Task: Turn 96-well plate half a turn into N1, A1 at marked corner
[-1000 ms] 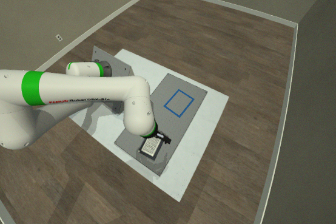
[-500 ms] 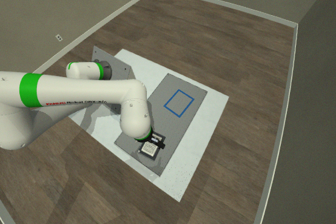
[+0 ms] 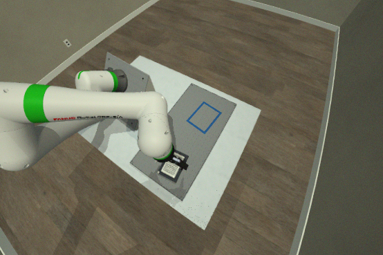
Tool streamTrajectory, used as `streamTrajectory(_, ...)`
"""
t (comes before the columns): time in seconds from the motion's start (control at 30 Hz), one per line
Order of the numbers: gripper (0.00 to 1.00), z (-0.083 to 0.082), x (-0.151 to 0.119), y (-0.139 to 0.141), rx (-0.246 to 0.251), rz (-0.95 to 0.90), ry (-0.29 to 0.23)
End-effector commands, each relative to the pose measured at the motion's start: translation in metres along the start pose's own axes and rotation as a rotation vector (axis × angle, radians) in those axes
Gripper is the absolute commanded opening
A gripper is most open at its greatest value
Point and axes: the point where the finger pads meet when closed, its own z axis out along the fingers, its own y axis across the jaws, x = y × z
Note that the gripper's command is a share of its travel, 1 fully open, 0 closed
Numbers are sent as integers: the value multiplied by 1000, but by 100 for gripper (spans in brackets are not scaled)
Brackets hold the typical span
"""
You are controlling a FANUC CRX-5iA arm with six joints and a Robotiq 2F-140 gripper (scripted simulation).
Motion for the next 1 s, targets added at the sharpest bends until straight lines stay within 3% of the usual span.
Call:
streamTrajectory(0.0, 100, 5, 0, 0, 1, 0, 0)
streamTrajectory(0.97, 100, 46, 0, 0, 1, 0, 0)
